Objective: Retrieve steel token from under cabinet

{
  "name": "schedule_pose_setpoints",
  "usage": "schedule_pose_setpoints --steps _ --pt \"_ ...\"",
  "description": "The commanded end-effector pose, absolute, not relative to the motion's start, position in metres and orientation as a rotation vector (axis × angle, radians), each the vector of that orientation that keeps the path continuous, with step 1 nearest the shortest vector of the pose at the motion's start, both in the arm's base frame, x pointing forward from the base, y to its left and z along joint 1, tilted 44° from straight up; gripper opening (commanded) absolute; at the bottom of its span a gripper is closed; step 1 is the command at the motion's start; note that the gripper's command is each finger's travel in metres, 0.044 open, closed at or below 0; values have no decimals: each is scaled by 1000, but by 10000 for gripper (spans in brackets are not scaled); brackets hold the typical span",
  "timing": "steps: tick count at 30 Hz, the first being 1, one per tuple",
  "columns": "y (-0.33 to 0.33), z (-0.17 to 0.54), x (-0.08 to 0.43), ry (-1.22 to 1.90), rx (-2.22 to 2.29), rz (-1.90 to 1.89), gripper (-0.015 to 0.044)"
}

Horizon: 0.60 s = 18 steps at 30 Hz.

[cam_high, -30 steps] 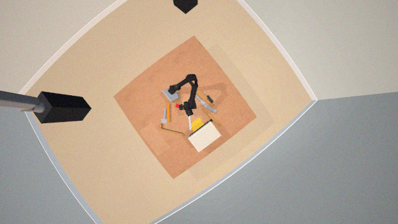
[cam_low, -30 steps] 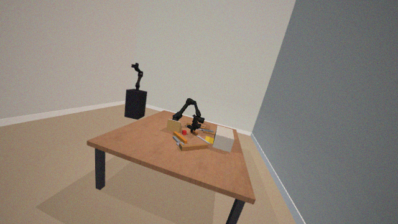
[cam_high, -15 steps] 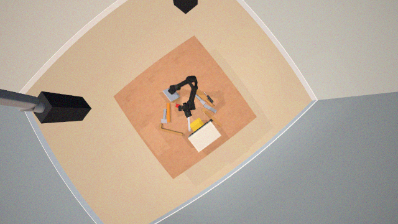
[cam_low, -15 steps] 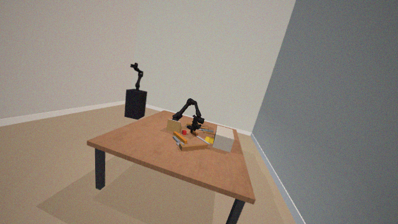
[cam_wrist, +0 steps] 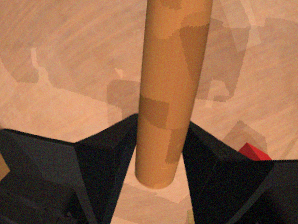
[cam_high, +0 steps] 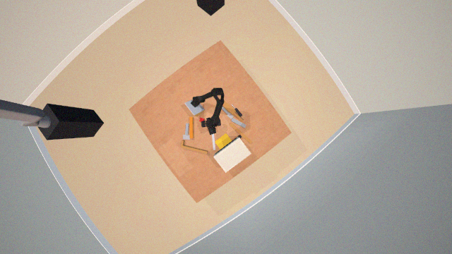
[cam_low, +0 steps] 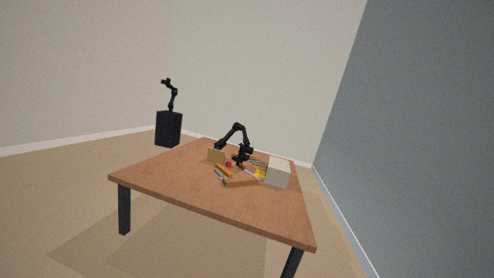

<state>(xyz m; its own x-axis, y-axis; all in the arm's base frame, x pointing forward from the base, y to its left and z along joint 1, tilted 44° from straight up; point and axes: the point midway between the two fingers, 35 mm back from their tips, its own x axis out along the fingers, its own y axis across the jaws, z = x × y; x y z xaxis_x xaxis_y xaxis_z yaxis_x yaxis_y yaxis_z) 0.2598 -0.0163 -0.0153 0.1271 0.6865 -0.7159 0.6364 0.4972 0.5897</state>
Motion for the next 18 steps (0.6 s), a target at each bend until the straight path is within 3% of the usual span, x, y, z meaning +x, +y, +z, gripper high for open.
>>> schedule_pose_setpoints --steps 1,18 --pt "-22 -18 261 1552 1180 48 0" --pt "-36 -31 261 1551 1179 47 0"
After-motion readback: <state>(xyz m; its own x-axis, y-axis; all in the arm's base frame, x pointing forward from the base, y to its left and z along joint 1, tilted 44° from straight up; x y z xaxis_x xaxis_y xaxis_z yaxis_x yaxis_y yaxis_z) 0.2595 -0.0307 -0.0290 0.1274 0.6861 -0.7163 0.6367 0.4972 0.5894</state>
